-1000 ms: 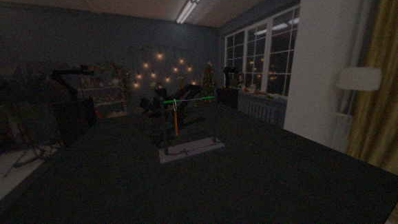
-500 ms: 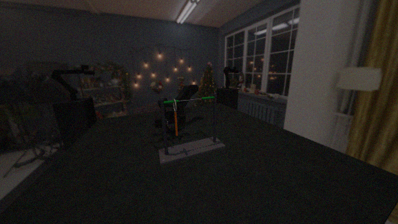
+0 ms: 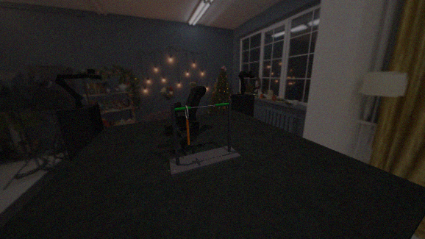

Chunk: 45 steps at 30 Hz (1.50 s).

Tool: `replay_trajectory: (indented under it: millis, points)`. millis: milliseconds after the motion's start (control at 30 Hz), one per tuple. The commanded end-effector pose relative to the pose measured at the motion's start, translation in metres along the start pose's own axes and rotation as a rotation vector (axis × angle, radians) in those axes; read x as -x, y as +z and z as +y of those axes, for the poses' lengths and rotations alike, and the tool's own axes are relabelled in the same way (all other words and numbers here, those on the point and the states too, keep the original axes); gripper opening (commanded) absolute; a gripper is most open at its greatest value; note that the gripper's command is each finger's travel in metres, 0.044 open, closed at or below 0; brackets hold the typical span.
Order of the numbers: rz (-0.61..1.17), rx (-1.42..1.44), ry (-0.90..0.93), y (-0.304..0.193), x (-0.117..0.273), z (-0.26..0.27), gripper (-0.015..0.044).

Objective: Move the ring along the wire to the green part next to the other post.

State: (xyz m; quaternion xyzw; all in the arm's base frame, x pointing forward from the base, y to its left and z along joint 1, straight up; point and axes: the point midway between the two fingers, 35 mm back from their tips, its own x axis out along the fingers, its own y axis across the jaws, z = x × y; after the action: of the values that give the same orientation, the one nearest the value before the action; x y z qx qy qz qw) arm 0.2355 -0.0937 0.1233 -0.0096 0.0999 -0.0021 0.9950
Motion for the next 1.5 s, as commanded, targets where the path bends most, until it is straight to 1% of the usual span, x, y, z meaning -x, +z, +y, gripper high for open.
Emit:
replay_trajectory:
  millis: [0,300,1467]
  points:
    - [-0.037,-0.01,-0.011,0.015,-0.014,-0.001,0.016]
    - [-0.039,-0.01,-0.011,0.017,-0.019,-0.002,0.016]
    - [-0.042,-0.01,-0.011,0.022,-0.069,-0.002,0.016]
